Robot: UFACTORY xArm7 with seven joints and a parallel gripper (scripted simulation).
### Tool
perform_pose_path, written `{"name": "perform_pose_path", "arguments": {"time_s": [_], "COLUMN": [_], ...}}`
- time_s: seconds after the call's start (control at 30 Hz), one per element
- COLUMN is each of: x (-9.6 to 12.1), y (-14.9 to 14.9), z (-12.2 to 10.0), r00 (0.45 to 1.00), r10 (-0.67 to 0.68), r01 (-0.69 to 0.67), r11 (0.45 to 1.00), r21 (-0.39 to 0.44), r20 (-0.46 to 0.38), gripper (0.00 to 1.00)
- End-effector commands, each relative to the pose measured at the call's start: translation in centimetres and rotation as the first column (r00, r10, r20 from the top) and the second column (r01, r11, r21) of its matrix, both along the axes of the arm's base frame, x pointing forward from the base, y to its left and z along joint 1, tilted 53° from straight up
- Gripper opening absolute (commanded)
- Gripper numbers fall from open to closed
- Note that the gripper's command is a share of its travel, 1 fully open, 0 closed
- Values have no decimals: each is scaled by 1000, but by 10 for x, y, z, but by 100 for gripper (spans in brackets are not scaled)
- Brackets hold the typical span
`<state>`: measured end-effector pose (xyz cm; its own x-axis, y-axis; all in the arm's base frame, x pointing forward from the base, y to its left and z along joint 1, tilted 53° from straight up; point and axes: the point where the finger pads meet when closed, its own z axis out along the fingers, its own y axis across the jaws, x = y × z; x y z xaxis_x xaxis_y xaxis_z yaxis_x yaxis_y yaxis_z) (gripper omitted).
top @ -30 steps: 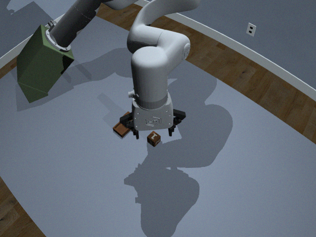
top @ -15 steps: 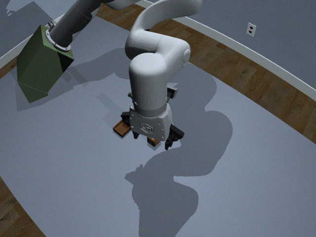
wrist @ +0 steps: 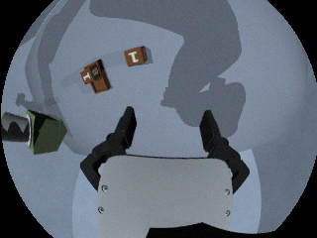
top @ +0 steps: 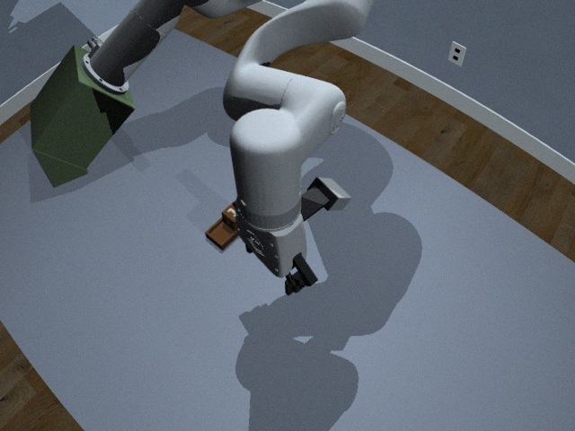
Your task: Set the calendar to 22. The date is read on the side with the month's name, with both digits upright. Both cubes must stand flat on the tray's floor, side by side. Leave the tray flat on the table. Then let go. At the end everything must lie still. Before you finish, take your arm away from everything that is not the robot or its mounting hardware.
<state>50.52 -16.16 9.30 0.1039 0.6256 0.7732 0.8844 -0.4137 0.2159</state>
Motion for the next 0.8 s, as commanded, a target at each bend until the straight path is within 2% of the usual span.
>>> {"name": "perform_pose_path", "arguments": {"time_s": [0.0, 0.1, 0.23, 0.57, 0.77], "x": [3, 5, 6, 7, 15], "y": [-8, -12, -14, -13, -2], "z": [-2, -5, -6, -8, -19], "r00": [990, 972, 956, 952, 952], "r10": [-84, -141, -175, -180, -180], "r01": [91, 161, 207, 215, 215], "r11": [994, 982, 971, 969, 969], "r21": [60, 98, 119, 123, 123], "r20": [-110, -187, -238, -246, -246], "gripper": [100, 100, 100, 100, 100]}}
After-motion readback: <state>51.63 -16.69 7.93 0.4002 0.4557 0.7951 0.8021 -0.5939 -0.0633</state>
